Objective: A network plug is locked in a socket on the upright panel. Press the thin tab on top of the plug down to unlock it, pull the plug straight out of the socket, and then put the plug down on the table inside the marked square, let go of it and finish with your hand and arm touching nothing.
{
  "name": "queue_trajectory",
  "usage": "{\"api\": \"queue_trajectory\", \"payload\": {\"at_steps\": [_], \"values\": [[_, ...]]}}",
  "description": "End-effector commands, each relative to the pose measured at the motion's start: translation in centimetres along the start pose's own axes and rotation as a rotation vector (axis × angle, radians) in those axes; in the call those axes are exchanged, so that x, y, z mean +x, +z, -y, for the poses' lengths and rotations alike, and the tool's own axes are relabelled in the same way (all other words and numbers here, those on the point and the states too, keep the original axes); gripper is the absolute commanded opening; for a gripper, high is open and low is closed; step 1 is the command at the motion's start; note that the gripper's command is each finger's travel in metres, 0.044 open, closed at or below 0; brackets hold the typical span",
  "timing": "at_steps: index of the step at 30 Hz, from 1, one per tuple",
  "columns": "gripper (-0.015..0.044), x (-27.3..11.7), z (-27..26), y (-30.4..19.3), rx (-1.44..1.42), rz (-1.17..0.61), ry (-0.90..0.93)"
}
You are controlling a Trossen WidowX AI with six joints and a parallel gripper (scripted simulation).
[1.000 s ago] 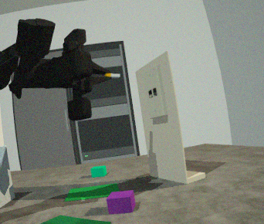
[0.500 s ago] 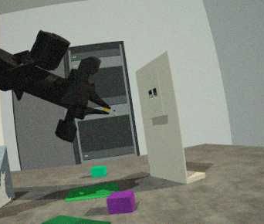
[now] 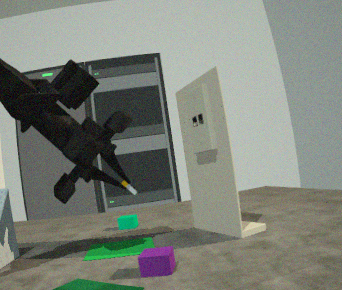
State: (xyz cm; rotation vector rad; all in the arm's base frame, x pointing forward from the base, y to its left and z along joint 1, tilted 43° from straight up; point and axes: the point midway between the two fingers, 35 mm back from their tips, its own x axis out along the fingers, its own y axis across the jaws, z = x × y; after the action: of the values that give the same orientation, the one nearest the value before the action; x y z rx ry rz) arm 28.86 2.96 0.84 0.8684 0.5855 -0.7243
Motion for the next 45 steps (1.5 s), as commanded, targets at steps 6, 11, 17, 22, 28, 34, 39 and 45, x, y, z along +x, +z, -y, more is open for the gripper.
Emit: {"api": "queue_trajectory", "payload": {"at_steps": [6, 11, 17, 22, 28, 34, 39, 45], "values": [[0.0000, 0.2, 3.0, 0.4, 0.006, 0.189, -0.130], [0.0000, 0.1, 3.5, 0.6, 0.003, 0.222, -0.144], [0.0000, 0.5, 3.7, 0.6, 0.004, 0.221, -0.144], [0.0000, 1.0, 4.0, 0.7, 0.004, 0.220, -0.145], [0.0000, 1.5, 4.5, 0.7, 0.004, 0.220, -0.146], [0.0000, 2.0, 4.9, 0.8, 0.004, 0.219, -0.146], [0.0000, 2.4, 5.3, 0.9, 0.004, 0.219, -0.146], [0.0000, 2.9, 5.7, 1.0, 0.004, 0.219, -0.146]]}}
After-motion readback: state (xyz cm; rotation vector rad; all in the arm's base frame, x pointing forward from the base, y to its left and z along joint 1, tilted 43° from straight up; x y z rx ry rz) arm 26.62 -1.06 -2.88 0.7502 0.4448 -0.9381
